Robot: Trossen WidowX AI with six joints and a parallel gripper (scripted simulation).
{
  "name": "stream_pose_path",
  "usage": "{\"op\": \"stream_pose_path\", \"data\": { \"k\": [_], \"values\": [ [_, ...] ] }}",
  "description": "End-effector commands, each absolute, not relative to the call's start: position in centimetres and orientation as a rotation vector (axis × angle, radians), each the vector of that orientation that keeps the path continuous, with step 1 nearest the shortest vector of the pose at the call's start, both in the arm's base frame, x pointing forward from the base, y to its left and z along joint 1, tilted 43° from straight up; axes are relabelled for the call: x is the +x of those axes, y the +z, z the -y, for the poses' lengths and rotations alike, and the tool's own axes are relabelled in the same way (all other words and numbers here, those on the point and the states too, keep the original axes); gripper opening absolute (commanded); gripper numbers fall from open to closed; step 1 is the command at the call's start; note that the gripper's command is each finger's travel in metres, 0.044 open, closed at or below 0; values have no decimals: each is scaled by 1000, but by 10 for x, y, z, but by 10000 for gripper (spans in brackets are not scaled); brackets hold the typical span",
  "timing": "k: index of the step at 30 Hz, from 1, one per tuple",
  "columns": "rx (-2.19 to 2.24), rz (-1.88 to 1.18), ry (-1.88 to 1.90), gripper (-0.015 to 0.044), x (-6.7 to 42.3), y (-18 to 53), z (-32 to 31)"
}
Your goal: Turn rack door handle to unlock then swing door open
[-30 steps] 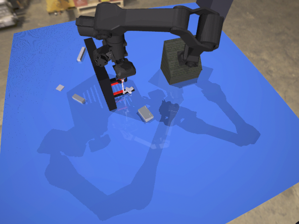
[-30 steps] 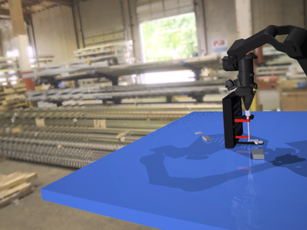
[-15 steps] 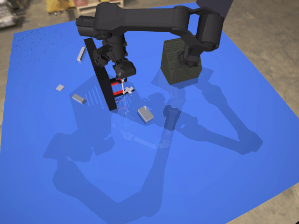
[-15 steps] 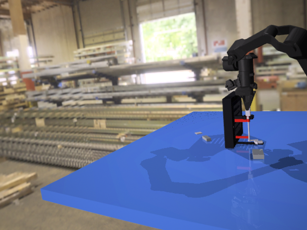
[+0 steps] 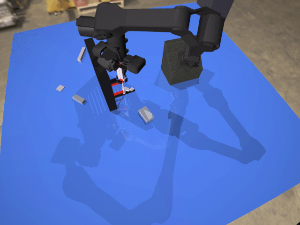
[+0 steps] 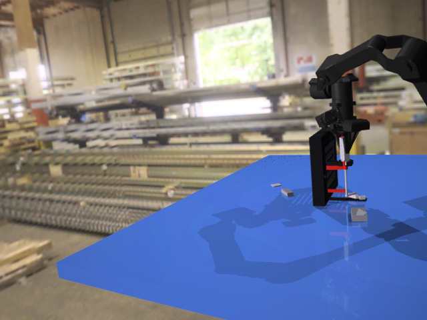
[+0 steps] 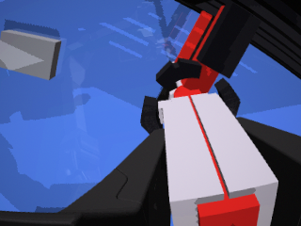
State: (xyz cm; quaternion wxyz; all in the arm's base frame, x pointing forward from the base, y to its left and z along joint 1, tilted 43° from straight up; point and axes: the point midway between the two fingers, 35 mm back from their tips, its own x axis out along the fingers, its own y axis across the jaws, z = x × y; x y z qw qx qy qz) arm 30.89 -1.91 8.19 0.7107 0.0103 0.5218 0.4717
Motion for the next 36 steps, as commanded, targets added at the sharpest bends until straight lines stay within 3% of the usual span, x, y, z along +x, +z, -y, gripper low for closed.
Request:
{"op": "stream_pose_path", "data": {
  "k": [1,22,36],
  "values": [
    [-167,-1031,1178,24,309,81,18],
    [-964,-337,1613,24,309,81,18],
    [-988,-312,1623,24,309,81,18]
  ]
}}
